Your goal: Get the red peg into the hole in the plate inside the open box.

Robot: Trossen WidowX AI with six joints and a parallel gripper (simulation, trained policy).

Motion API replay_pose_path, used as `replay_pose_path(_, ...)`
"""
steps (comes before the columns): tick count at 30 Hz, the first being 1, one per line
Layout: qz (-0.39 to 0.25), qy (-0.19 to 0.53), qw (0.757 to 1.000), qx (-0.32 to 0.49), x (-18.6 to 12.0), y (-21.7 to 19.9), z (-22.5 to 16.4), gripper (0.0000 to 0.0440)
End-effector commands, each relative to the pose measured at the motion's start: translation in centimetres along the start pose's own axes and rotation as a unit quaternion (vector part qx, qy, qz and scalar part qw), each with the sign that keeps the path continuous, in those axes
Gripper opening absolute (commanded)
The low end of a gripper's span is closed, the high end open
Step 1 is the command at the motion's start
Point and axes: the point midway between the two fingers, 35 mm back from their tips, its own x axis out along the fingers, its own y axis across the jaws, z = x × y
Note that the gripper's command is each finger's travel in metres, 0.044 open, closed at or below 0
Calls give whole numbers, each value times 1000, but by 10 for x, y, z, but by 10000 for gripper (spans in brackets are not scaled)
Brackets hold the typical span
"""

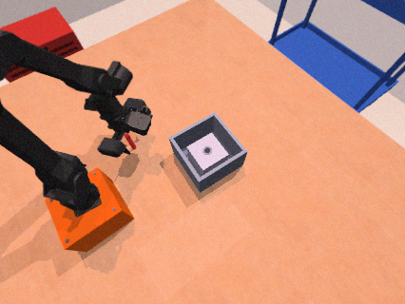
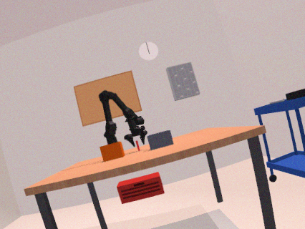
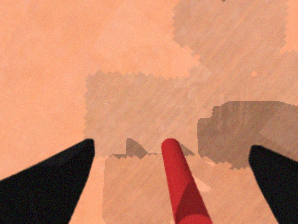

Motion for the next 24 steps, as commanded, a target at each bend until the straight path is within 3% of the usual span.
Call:
replay_pose_path(1,-4,7,1000,13,8,-4,-4,371)
replay_pose_path(15,-24,56,997,35,13,-4,-7,13)
replay_pose_path(24,1,17,1000,9,-10,11,11,0)
